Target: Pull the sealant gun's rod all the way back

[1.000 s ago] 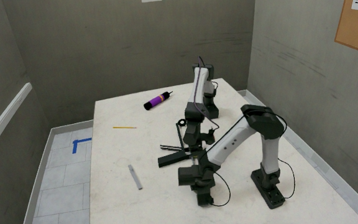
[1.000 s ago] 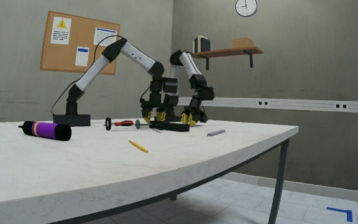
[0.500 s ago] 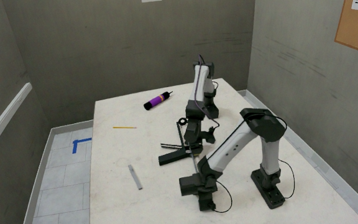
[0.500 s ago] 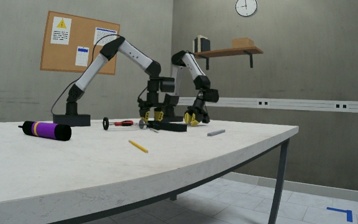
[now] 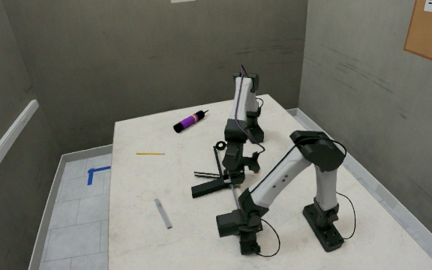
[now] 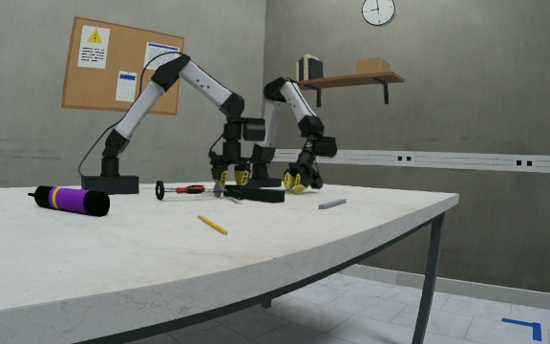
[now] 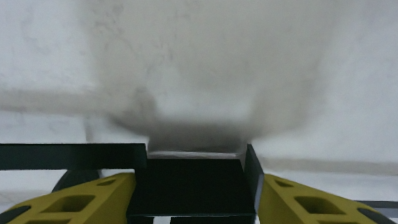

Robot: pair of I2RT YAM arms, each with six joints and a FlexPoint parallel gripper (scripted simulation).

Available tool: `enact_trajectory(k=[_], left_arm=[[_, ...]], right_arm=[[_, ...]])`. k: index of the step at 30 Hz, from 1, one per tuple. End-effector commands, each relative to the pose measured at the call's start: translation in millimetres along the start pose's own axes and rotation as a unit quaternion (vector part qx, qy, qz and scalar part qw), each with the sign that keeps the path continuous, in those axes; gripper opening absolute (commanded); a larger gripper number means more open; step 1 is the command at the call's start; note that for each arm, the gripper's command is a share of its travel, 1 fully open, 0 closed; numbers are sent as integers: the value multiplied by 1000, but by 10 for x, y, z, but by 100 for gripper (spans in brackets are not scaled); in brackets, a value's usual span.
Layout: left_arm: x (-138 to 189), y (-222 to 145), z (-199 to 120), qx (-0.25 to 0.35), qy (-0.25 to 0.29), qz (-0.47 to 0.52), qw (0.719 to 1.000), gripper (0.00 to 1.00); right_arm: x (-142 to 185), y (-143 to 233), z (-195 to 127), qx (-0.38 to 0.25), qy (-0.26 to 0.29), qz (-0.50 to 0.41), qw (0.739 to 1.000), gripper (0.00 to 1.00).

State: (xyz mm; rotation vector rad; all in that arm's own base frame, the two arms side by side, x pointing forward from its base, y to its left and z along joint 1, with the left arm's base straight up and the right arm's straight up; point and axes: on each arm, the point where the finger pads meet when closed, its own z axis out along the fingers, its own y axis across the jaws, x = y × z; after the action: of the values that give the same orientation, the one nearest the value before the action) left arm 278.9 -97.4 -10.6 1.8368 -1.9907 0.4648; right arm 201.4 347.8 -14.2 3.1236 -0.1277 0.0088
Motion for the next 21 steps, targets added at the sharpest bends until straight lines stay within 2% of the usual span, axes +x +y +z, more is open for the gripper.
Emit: enact_trajectory(k=[1,9,16,17,21], left_arm=[[37,-110,-75,23,-16,16,999,27],[186,-72,24,18,-10,14,1000,27],[63,-84,-6,13,-19,12,1000,27],[28,-89,-13,14,-27,11,999,27],[-106,-120,-65,20,-54,6,998,27]], right_arm=[[-10,227,-9,-22,-3,2,1000,47],[7,126,70,-6,-1,1,1000,47],[7,126,71,-6,-1,1,1000,47],[3,213,164,-28,-6,3,1000,47],[-45,426,178,-73,-17,4,997,47]])
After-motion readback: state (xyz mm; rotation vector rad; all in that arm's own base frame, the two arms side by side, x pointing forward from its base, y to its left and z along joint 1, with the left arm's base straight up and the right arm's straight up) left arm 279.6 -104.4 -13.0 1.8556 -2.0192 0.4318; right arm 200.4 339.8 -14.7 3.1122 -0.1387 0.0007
